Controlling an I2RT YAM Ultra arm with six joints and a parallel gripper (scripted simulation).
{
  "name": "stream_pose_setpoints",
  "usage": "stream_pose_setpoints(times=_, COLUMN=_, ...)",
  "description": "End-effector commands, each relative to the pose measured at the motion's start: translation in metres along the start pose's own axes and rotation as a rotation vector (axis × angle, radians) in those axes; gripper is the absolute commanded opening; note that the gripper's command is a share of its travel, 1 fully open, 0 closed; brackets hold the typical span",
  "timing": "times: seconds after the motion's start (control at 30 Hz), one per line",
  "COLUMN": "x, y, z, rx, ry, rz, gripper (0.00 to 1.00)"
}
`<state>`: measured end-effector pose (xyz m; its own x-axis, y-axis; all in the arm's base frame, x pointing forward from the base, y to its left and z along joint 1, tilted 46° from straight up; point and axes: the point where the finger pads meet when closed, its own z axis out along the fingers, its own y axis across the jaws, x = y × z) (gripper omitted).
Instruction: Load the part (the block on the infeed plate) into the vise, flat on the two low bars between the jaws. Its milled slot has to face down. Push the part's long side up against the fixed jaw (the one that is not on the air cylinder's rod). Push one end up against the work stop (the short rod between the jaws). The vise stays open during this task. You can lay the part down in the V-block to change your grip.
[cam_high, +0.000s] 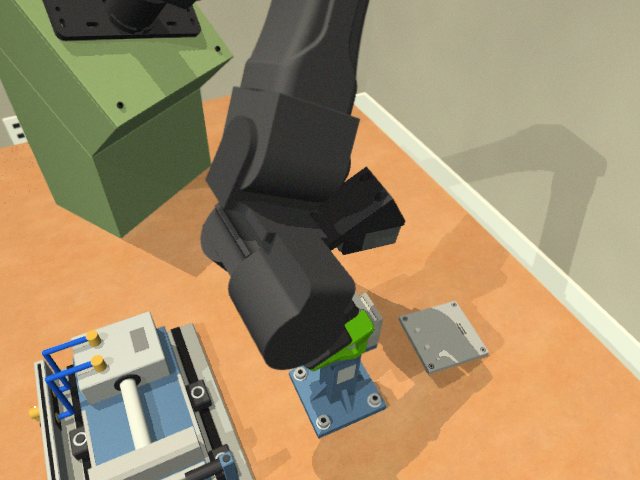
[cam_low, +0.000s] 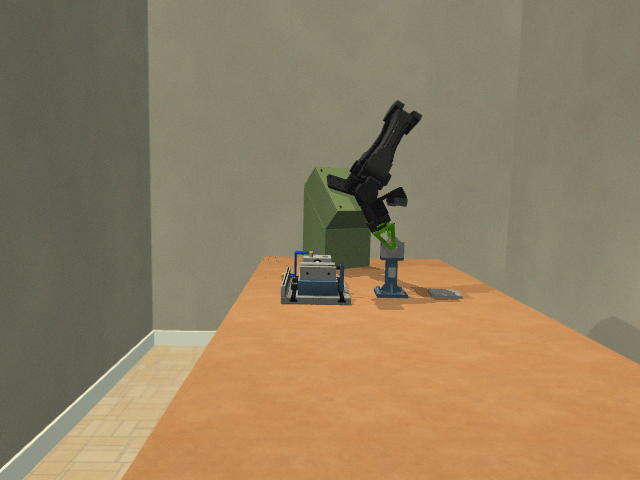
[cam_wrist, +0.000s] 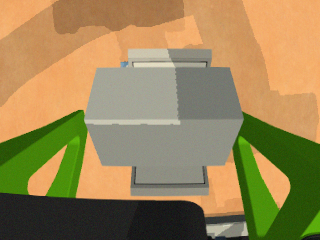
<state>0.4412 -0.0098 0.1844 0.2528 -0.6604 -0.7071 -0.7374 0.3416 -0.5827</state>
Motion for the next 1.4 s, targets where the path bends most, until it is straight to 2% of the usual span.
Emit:
stream_pose_setpoints(times=0.0, x=-0.0063, y=-0.0120, z=-0.0075, rx=0.024, ry=-0.052, rz=-0.030, gripper=0.81)
stream_pose_setpoints(times=0.5, x=-0.0056, y=-0.0108, z=-0.0076, rx=0.021, ry=-0.158, rz=-0.027, gripper=0.81)
stream_pose_setpoints(times=1.37, x=-0.0052, y=-0.0095, z=-0.0077, rx=0.017, ry=-0.249, rz=-0.020, gripper=0.81)
